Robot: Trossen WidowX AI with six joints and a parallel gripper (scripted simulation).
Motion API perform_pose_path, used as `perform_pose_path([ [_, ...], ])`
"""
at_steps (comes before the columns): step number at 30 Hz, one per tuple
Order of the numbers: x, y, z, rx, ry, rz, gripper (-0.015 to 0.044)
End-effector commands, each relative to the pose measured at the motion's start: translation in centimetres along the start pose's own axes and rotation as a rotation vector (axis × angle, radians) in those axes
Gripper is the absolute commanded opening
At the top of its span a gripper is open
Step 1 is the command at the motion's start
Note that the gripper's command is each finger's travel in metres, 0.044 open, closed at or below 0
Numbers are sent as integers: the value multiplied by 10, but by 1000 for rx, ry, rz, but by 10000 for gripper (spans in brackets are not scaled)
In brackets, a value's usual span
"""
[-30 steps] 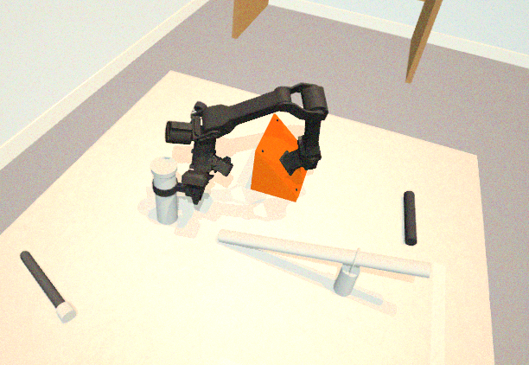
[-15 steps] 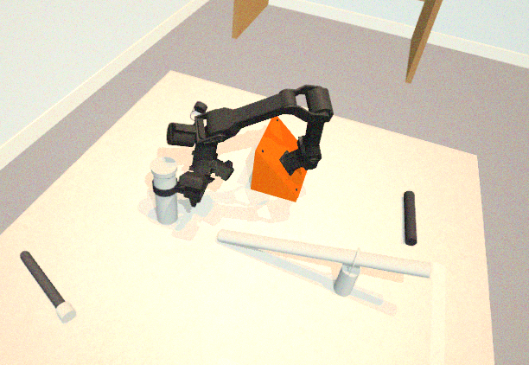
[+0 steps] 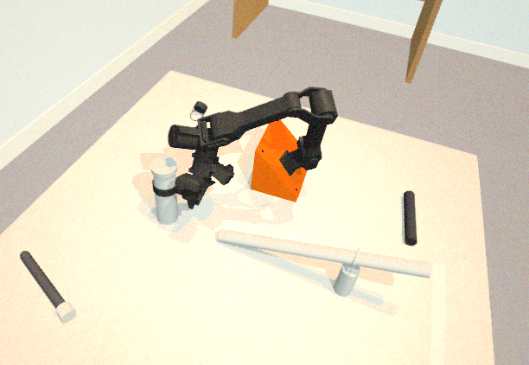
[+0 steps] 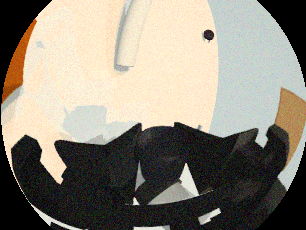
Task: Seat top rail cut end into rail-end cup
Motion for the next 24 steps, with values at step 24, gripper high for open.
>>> perform_pose_path([
  [24,3,-5,1,43,28,8,0],
])
Point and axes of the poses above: the point midway between the two fingers, 35 mm back from their tips, its own x axis out along the fingers, its own y axis across the jaws, z = x × y, the point moved 8 cm from there along -x, back along the fingers, and after that the axes turned 11 degrees about -x, right-handed, at the moved point
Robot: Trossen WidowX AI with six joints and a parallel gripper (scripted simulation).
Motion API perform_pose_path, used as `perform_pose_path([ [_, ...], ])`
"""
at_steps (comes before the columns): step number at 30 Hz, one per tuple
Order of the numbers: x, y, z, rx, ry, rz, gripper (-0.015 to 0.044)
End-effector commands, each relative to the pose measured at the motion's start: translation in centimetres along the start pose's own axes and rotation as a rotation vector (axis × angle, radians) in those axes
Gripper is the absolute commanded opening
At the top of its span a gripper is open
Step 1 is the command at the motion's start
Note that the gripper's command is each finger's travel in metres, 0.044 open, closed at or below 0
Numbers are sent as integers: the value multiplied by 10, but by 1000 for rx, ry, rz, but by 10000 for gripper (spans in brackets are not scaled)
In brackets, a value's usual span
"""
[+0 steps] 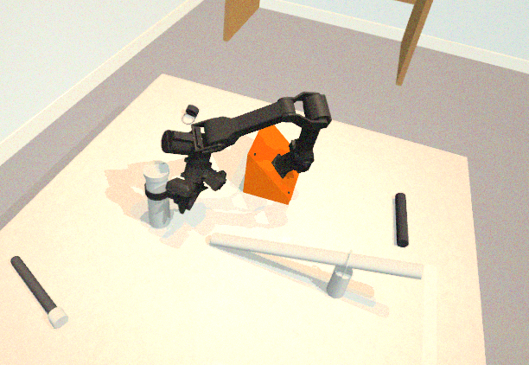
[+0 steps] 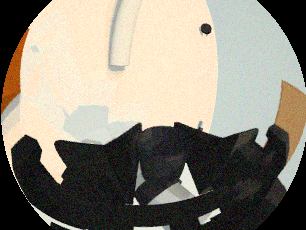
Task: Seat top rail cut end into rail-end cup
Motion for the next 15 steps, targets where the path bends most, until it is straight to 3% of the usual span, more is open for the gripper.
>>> perform_pose_path([
  [1,0,0,0,0,0,0,0],
  [9,0,0,0,0,0,0,0],
  [15,0,0,0,0,0,0,157],
])
Point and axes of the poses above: the point midway between the two fingers, 35 mm back from their tips, its own x axis out along the fingers, its own y axis across the jaws, z = x × y, the point moved 8 cm from there along -x, back along the fingers, and after that the axes turned 11 degrees about -x, right-handed, at the moved point
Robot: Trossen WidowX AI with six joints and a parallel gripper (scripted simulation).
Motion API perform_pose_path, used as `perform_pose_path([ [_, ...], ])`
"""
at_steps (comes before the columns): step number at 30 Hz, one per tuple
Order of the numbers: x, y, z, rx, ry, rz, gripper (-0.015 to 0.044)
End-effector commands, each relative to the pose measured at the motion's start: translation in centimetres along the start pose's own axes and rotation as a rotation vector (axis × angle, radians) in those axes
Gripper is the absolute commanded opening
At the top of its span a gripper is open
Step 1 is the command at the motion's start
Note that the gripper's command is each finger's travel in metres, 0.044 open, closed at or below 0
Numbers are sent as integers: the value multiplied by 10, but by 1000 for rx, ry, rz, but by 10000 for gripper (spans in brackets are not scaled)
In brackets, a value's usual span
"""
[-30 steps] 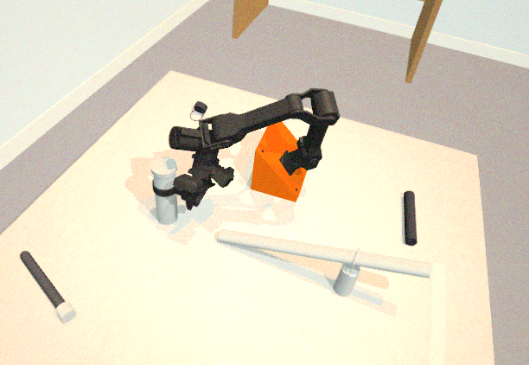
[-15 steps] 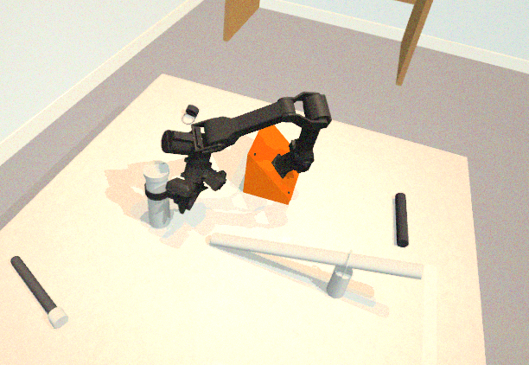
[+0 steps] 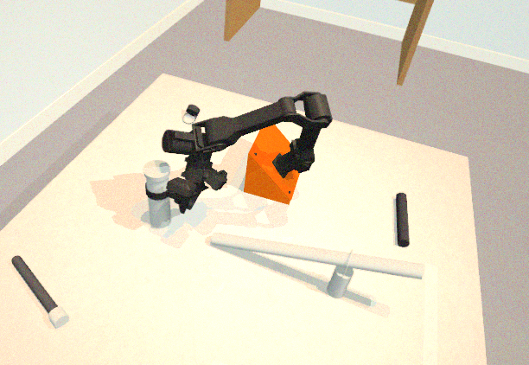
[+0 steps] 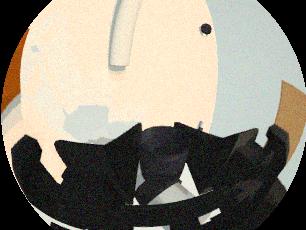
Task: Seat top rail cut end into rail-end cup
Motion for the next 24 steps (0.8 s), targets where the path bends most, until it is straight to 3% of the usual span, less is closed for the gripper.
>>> perform_pose_path([
  [1,0,0,0,1,0,0,184],
  [11,-14,-12,14,3,2,2,440],
  [22,-32,-26,32,15,5,-2,440],
  [24,-39,-33,39,136,4,-2,440],
])
Point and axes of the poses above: the point midway between the two fingers, 35 mm back from their tips, its own x axis out along the fingers, its own y axis across the jaws, z = x × y, the point moved 8 cm from there along -x, back along the fingers, and after that the axes turned 11 degrees about -x, right-handed, at the moved point
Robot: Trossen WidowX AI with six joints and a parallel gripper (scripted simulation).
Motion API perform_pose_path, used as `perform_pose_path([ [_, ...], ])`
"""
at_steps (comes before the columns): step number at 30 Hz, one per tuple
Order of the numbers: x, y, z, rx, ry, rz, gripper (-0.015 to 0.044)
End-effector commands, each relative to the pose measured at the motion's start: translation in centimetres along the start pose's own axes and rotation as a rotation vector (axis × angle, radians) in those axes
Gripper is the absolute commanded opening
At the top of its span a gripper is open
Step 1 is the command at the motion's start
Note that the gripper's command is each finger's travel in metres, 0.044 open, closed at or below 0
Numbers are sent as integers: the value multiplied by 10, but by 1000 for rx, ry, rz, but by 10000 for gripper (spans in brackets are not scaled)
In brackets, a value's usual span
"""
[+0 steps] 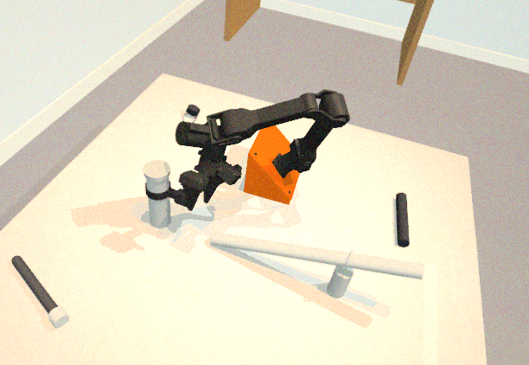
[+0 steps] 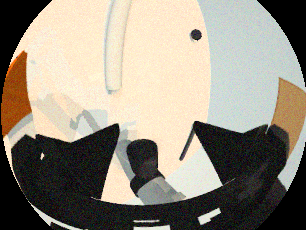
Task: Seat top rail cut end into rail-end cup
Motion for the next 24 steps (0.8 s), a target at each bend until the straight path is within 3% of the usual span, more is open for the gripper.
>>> perform_pose_path([
  [1,-11,-9,12,186,0,1,440],
  [14,-78,-46,99,1377,4,9,440],
  [17,-86,-48,111,1528,5,10,440],
  [24,-86,-48,112,1542,5,10,440],
])
Point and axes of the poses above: the point midway between the two fingers, 35 mm back from their tips, its own x axis out along the fingers, its own y axis across the jaws, z = x × y, the point moved 8 cm from there along -x, back along the fingers, and after that the axes turned 11 degrees about -x, right-handed, at the moved point
